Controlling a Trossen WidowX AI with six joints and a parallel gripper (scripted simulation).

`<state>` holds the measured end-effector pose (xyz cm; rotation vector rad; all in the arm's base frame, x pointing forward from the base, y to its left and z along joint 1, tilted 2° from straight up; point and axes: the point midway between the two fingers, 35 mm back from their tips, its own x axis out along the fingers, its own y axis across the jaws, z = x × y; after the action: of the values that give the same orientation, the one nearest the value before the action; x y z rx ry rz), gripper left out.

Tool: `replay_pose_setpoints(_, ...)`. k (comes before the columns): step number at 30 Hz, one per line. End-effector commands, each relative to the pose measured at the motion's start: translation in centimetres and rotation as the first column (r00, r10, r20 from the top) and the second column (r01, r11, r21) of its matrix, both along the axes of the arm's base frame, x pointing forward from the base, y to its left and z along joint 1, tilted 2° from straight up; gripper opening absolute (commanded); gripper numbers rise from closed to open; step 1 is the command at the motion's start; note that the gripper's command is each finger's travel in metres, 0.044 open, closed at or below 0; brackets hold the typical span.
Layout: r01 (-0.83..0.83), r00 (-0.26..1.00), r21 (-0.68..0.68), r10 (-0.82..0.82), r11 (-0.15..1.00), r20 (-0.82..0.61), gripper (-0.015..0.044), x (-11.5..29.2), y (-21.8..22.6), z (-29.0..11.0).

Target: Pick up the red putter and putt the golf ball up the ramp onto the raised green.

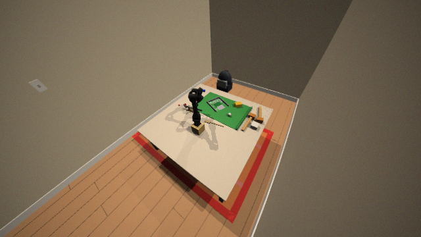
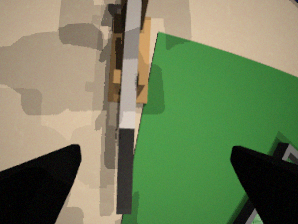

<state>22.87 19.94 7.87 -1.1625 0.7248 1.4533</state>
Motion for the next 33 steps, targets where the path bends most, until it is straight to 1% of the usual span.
replay_pose_setpoints(1, 0.025, 0.996, -0.082, -0.032, 0.996, -0.088, 0.0440, -0.3, -3.0, -3.0)
replay_pose_setpoints(11, 0.025, 0.996, -0.082, -0.032, 0.996, -0.089, 0.0440, -0.6, -3.0, -3.1)
replay_pose_setpoints(16, 0.025, 0.996, -0.082, -0.032, 0.996, -0.089, 0.0440, -0.6, -2.9, -5.2)
replay_pose_setpoints(22, 0.025, 0.996, -0.082, -0.032, 0.996, -0.089, 0.0440, -0.6, -2.9, -5.5)
replay_pose_setpoints(27, 0.025, 0.995, -0.082, -0.032, 0.996, -0.089, 0.0440, -0.5, -2.9, -7.5)
replay_pose_setpoints(33, 0.025, 0.995, -0.082, -0.032, 0.996, -0.089, 0.0440, -0.5, -2.9, -7.7)
